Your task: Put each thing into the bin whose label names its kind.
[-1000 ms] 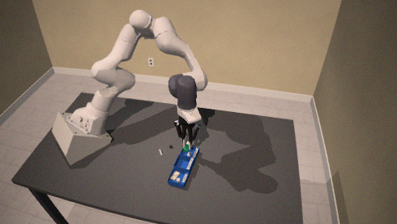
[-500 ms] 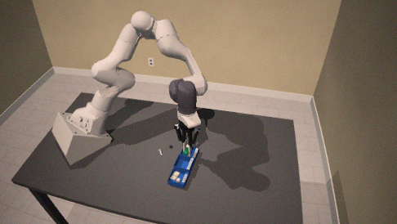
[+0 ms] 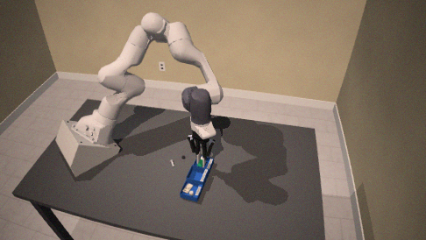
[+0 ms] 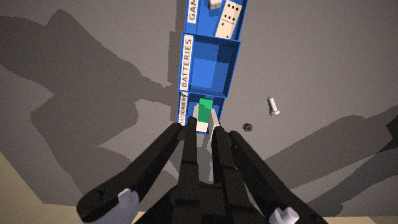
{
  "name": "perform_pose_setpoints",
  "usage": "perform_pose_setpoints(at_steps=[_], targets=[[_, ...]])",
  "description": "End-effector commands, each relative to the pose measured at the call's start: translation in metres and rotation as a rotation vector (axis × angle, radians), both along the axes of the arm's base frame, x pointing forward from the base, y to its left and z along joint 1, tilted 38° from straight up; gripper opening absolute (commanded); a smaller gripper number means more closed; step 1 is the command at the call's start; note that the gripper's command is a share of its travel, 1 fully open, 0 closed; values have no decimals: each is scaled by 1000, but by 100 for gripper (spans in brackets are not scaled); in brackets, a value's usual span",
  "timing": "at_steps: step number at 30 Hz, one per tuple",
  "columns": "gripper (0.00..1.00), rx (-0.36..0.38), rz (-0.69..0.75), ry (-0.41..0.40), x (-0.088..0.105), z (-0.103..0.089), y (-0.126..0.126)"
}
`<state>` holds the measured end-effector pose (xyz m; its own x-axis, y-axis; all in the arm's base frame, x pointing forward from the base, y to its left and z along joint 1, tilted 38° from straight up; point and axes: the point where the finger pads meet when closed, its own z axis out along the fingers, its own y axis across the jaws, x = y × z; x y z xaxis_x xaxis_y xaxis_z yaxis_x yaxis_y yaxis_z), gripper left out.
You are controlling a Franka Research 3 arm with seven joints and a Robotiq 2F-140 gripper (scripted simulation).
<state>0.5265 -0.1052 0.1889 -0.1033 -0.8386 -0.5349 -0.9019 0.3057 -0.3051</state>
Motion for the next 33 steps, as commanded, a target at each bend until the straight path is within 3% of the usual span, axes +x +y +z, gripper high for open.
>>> perform_pose_setpoints(at_steps=[1,6,7,33], targets=[[11,-6,2,-4,2,0,0],[11,-6,2,-4,2,0,0],[18,-6,2,-4,2,0,0],[18,-6,2,-4,-2,8,-4]])
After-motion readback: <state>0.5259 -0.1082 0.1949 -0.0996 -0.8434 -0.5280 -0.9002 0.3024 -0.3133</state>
